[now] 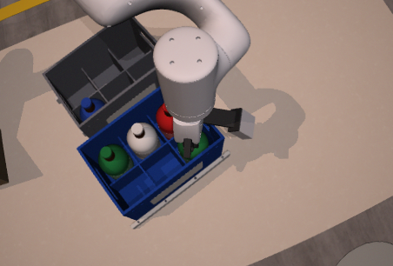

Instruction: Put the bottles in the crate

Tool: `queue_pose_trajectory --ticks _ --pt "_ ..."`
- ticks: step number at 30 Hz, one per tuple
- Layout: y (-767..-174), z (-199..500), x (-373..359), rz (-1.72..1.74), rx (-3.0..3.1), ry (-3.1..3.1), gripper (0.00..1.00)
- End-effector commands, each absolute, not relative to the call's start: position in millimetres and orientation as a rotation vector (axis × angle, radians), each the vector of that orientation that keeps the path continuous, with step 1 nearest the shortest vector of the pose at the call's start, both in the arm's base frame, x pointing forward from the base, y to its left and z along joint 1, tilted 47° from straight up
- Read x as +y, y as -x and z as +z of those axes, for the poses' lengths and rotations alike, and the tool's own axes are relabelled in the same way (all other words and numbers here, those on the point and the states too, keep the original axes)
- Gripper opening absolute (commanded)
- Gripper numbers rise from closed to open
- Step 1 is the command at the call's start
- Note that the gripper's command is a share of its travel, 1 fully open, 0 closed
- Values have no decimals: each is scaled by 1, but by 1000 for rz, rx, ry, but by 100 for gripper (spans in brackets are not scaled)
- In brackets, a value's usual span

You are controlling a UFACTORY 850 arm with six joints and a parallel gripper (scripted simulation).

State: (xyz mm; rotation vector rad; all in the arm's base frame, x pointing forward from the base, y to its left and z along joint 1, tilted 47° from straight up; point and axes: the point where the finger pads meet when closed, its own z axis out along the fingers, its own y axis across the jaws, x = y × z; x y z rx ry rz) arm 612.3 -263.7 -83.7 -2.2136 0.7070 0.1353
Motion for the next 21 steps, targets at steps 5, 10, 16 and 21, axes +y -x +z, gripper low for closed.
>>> queue_pose_trajectory --ticks 5,10,16,21 --pt "-614 -90 -257 132 707 2214 65" --pt "-615 -93 -254 132 707 2214 65" --pt "-616 -98 -248 132 707 2214 65" --pt "-617 -103 -244 132 707 2214 65"
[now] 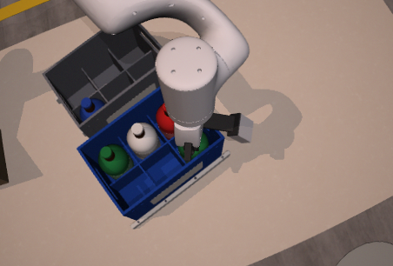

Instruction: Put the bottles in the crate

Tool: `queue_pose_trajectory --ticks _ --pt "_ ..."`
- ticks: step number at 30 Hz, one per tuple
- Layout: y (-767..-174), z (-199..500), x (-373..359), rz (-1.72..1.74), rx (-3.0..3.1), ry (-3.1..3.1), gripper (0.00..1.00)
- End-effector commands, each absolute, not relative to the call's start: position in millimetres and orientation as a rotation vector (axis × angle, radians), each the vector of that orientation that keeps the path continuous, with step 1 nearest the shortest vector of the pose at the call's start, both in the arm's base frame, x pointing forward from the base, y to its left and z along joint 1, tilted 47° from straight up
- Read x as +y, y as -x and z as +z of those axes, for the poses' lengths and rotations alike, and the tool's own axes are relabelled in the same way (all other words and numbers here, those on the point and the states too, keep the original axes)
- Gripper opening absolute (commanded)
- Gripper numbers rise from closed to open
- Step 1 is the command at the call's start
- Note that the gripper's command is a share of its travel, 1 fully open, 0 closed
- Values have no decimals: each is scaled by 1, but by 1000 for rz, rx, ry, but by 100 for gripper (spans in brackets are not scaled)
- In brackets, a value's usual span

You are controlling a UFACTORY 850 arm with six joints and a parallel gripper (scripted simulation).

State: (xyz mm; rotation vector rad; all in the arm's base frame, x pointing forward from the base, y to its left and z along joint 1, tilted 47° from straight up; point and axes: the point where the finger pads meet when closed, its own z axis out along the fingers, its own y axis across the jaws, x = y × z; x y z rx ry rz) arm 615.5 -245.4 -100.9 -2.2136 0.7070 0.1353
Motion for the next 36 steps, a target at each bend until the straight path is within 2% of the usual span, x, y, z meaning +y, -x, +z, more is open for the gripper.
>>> queue_pose_trajectory --ticks 1,36 --pt "-617 -104 -243 132 707 2214 65" --pt "-621 -123 -222 132 707 2214 65"
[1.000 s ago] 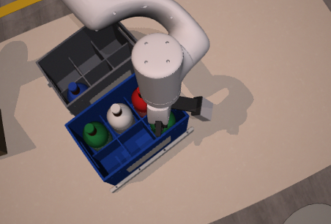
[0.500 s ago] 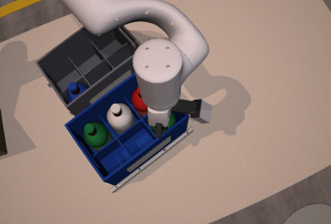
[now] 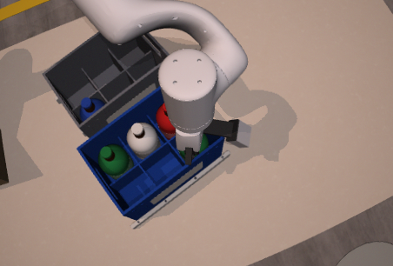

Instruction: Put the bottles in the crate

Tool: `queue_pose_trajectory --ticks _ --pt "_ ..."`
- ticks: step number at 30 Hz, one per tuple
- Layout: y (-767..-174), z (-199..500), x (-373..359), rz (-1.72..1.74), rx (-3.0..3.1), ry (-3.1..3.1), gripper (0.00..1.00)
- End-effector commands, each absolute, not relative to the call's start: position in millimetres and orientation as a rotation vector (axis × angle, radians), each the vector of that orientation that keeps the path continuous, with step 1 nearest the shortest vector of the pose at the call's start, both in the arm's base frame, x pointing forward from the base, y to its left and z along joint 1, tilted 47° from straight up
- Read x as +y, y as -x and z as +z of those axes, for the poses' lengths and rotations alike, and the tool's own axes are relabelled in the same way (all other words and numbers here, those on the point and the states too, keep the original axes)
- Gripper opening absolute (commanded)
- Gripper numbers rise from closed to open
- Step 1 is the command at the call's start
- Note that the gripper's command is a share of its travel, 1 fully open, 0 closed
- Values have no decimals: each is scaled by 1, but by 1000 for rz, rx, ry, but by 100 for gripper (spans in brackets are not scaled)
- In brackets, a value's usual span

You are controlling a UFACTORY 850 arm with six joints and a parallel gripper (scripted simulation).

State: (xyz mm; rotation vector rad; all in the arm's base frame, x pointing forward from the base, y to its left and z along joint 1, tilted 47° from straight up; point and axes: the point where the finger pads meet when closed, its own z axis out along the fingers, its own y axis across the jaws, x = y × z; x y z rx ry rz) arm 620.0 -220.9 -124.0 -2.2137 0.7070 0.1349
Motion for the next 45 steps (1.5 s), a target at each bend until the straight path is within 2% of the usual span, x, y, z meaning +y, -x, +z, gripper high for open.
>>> queue_pose_trajectory --ticks 1,4,5,45 --pt "-621 -123 -222 132 707 2214 65" --pt "-621 -123 -222 132 707 2214 65" --pt "-620 -121 -224 132 707 2214 0" --pt "-620 -121 -224 133 707 2214 0"
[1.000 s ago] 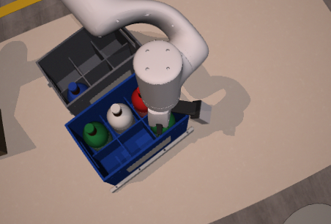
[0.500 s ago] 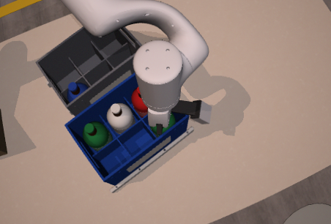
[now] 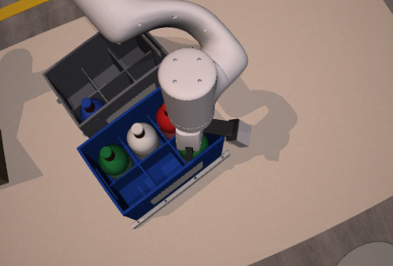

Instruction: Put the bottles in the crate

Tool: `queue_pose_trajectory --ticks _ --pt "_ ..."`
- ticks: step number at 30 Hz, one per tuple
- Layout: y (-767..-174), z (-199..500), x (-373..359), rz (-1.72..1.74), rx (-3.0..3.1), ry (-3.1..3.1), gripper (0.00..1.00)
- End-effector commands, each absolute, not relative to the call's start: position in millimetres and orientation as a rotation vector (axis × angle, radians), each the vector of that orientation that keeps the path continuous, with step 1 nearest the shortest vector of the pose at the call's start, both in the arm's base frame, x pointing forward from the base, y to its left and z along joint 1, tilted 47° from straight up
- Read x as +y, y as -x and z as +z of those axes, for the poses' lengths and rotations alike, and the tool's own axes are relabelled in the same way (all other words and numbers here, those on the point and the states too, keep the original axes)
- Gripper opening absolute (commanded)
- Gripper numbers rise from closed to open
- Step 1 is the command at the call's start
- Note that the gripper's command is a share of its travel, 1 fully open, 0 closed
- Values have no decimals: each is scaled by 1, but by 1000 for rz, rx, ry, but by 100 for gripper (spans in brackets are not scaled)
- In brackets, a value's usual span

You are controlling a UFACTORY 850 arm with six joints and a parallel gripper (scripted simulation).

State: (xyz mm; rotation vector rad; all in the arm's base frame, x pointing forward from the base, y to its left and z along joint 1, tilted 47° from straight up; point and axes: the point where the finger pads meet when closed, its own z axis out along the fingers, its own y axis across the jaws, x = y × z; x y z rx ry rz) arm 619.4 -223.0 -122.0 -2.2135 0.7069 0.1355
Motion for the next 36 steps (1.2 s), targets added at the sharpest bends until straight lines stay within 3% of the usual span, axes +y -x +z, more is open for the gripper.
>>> queue_pose_trajectory --ticks 1,36 --pt "-620 -121 -224 133 707 2214 0" --pt "-614 -87 -260 132 707 2214 0"
